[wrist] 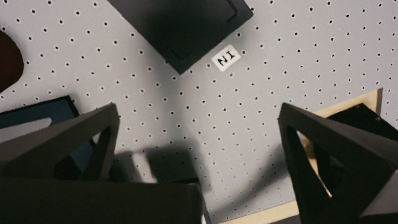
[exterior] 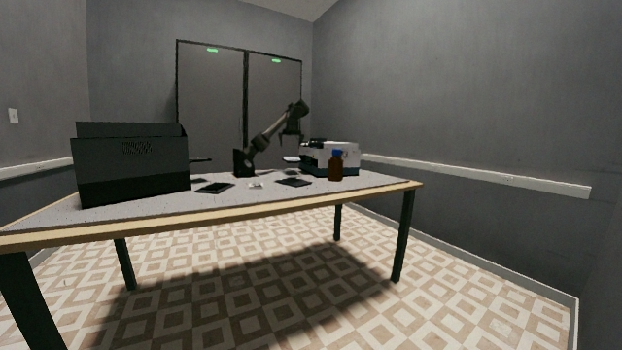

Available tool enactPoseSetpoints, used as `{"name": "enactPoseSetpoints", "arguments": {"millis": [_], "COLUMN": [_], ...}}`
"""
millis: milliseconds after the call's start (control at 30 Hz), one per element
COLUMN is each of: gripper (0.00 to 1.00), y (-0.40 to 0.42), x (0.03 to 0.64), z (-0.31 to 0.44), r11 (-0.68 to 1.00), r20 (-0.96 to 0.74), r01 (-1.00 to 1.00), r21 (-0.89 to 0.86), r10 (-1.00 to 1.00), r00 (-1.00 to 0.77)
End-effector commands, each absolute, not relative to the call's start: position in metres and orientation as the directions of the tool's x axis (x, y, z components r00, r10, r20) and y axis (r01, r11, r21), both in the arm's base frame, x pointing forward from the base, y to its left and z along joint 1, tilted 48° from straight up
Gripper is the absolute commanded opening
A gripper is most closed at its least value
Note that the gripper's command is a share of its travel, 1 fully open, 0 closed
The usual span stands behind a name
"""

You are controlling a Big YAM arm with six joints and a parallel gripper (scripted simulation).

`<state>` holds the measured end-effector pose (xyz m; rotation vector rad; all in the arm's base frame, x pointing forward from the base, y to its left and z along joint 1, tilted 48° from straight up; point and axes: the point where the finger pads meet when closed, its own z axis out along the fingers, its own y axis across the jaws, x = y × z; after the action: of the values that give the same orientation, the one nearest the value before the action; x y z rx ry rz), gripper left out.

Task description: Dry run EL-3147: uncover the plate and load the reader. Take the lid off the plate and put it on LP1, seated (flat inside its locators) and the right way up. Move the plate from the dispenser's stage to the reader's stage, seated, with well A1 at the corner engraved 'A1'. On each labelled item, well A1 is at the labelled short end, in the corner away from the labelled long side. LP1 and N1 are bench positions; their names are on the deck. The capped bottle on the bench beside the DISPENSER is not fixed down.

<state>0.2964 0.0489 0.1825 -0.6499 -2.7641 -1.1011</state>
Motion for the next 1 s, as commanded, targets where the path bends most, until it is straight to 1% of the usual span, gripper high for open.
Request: {"name": "enactPoseSetpoints", "arguments": {"millis": [0, 100, 133, 300, 333, 467, 667, 700, 867, 900, 967], "gripper": [1.00, 1.00, 1.00, 1.00, 1.00, 1.00, 1.00, 1.00, 1.00, 1.00, 1.00], "y": [0.063, 0.070, 0.072, 0.079, 0.082, 0.085, 0.100, 0.101, 0.108, 0.111, 0.111], "x": [0.282, 0.279, 0.277, 0.264, 0.260, 0.254, 0.235, 0.233, 0.217, 0.213, 0.213], "z": [0.195, 0.211, 0.214, 0.216, 0.216, 0.216, 0.242, 0.244, 0.241, 0.241, 0.241], "r11": [0.648, 0.647, 0.652, 0.648, 0.650, 0.653, 0.648, 0.647, 0.650, 0.646, 0.646], "r20": [0.251, 0.234, 0.207, 0.245, 0.231, 0.230, 0.209, 0.187, 0.227, 0.216, 0.216], "r01": [0.428, 0.418, 0.380, 0.418, 0.385, 0.386, 0.375, 0.339, 0.377, 0.344, 0.344], "r21": [0.630, 0.638, 0.656, 0.637, 0.655, 0.652, 0.663, 0.683, 0.659, 0.681, 0.681], "r10": [0.352, 0.355, 0.328, 0.345, 0.313, 0.314, 0.320, 0.295, 0.306, 0.272, 0.272], "r00": [-0.902, -0.905, -0.922, -0.906, -0.921, -0.921, -0.924, -0.937, -0.924, -0.938, -0.938]}}
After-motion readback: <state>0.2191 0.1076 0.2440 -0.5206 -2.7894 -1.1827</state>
